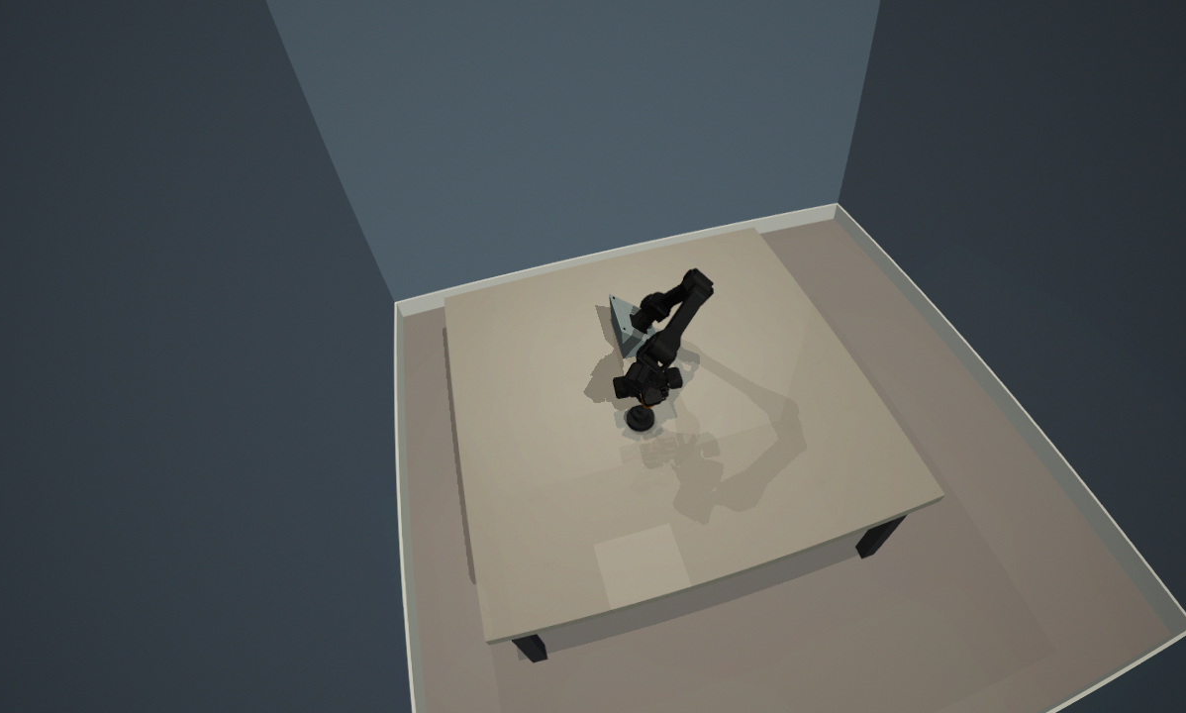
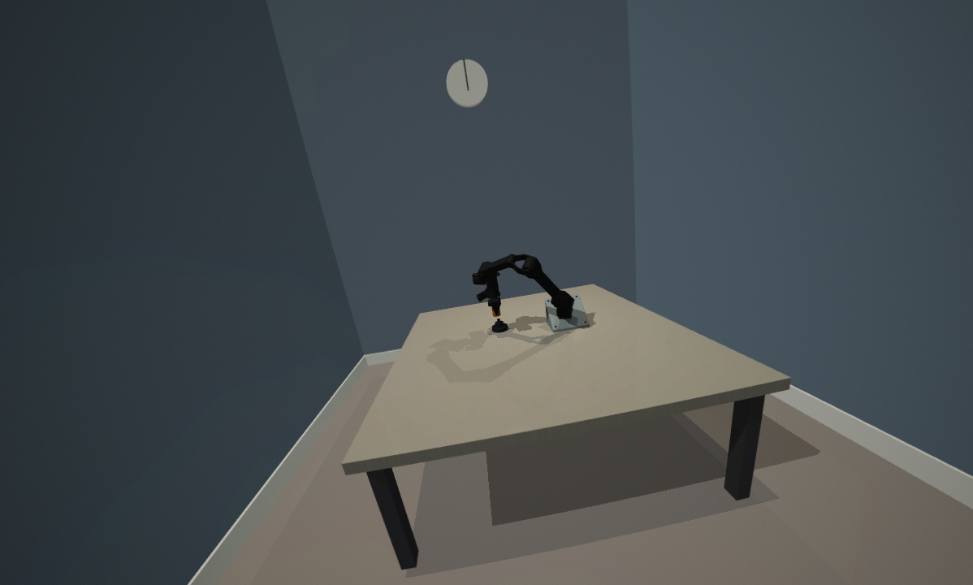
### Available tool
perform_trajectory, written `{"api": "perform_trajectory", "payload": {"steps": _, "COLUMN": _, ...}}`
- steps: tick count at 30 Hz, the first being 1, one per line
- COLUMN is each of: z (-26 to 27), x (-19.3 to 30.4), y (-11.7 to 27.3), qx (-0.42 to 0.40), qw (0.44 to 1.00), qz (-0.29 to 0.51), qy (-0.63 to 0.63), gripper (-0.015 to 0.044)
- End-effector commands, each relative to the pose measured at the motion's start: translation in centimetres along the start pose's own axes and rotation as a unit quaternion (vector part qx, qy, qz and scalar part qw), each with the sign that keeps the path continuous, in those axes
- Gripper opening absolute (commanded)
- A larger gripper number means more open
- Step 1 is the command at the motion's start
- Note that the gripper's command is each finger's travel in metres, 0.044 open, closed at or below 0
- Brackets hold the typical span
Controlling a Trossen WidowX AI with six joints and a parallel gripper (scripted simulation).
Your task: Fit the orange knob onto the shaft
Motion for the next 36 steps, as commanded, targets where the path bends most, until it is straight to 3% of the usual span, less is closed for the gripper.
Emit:
{"api": "perform_trajectory", "payload": {"steps": 1, "z": -1.5, "x": 0.5, "y": -0.2, "qx": 0.001, "qw": 1.0, "qz": 0.0, "qy": 0.003, "gripper": 0.0}}
{"api": "perform_trajectory", "payload": {"steps": 18, "z": -2.3, "x": 0.7, "y": -3.0, "qx": 0.0, "qw": 1.0, "qz": -0.001, "qy": 0.005, "gripper": 0.0}}
{"api": "perform_trajectory", "payload": {"steps": 36, "z": -2.2, "x": 0.4, "y": -2.6, "qx": 0.0, "qw": 1.0, "qz": -0.001, "qy": 0.007, "gripper": 0.0}}
Point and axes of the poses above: the point midway between the two fingers, 35 mm back from their tips, its own y axis back along the fingers, its own z axis across the jaws, x = y × z, the point moved 7 cm from there along y, back along the fingers, and after that the axes turned 4 degrees about y, right-handed, at the moved point
